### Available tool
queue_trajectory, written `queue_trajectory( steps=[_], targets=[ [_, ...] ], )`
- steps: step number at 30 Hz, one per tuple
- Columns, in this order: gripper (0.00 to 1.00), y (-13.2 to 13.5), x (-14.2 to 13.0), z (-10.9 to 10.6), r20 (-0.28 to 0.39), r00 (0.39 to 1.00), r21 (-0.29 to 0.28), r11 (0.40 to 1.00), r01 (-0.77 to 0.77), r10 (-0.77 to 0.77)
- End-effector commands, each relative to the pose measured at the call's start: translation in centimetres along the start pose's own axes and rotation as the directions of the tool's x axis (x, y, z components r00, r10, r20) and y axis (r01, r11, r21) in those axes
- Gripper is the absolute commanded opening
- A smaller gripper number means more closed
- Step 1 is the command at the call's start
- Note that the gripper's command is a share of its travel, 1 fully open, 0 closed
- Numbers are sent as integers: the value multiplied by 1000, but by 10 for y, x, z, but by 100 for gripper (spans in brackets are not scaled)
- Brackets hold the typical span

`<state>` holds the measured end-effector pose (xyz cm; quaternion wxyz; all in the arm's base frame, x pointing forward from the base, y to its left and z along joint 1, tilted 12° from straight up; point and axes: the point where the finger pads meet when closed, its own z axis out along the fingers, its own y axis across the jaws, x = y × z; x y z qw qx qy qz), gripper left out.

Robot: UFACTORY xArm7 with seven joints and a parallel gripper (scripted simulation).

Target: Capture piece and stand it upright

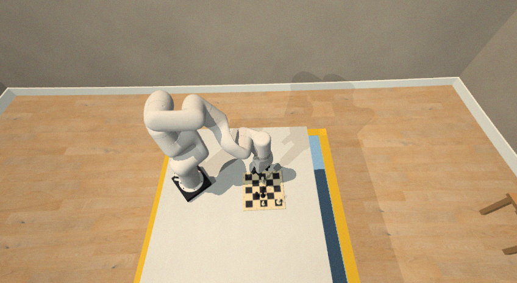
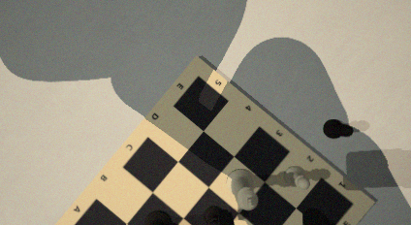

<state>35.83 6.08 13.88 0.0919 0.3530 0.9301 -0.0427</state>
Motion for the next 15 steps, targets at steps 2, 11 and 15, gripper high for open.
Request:
queue_trajectory(
  steps=[2, 11, 15],
  targets=[
    [43, 1, -1, -1, 2, 1000, -3, 1000, 0, 0],
    [43, 1, -1, 3, 3, 1000, -3, 1000, 0, 0],
    [43, 1, -1, 7, 3, 1000, -4, 1000, 0, 0]
  ],
)
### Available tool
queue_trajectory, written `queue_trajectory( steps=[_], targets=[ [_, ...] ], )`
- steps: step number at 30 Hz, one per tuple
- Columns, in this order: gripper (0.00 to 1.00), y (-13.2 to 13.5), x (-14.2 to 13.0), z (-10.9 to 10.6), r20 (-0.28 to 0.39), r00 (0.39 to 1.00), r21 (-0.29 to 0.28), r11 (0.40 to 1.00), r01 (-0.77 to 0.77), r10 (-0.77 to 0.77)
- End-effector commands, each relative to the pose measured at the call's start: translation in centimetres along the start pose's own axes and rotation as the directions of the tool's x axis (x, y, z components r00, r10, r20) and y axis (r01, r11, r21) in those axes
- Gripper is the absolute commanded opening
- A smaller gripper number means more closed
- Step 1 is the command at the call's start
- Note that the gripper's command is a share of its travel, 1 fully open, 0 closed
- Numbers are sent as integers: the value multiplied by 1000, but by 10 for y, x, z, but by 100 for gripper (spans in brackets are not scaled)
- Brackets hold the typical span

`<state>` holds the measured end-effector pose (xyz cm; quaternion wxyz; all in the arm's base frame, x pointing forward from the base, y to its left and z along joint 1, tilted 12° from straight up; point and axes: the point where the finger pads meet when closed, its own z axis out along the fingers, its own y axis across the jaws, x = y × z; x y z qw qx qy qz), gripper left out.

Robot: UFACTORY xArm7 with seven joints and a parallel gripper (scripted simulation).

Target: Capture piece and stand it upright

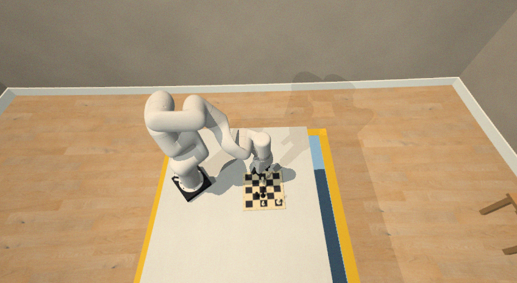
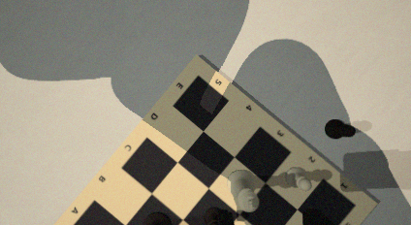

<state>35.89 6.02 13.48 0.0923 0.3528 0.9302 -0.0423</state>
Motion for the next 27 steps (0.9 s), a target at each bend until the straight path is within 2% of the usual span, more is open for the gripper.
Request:
queue_trajectory(
  steps=[1, 27],
  targets=[
    [43, 1, -1, 4, 2, 1000, -3, 1000, 0, 0],
    [43, 0, -1, 37, 2, 1000, -3, 1000, 0, 0]
  ],
)
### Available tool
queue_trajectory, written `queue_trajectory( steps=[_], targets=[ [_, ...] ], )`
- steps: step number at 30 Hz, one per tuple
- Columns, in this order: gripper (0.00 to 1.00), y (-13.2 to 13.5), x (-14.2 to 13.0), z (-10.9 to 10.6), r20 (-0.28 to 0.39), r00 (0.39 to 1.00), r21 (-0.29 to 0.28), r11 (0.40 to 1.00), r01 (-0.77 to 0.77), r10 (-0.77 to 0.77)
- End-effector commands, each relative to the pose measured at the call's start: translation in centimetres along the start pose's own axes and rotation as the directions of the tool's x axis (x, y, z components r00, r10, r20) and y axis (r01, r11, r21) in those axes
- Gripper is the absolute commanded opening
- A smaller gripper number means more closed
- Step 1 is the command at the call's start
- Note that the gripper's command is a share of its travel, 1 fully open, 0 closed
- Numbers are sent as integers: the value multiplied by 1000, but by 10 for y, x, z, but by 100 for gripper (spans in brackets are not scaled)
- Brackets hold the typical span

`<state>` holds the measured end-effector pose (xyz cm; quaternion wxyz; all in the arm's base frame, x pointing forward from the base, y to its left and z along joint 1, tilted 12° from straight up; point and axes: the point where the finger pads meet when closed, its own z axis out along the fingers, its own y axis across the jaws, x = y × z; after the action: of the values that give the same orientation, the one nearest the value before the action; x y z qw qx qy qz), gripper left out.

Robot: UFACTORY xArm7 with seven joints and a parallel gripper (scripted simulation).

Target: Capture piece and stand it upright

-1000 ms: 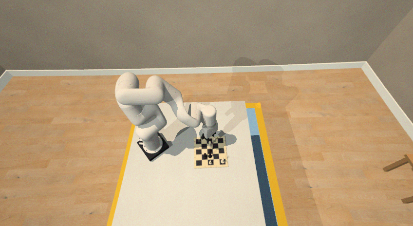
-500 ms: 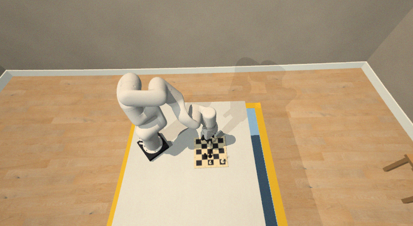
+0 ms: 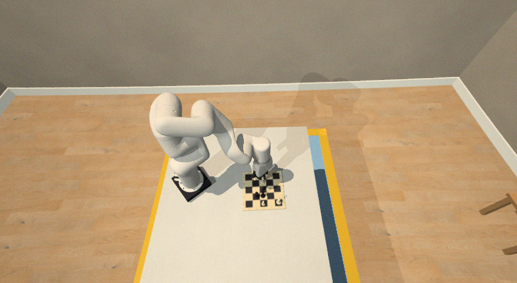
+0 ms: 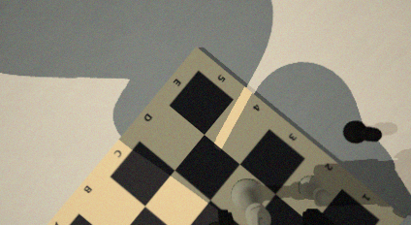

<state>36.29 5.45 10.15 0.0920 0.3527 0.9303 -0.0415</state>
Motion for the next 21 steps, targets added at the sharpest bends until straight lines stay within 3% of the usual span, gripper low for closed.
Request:
queue_trajectory(
  steps=[1, 21],
  targets=[
    [43, 1, -1, 4, 3, 1000, -1, 1000, 0, 0],
    [43, 1, -1, 12, 3, 1000, -1, 1000, 0, 0]
  ],
)
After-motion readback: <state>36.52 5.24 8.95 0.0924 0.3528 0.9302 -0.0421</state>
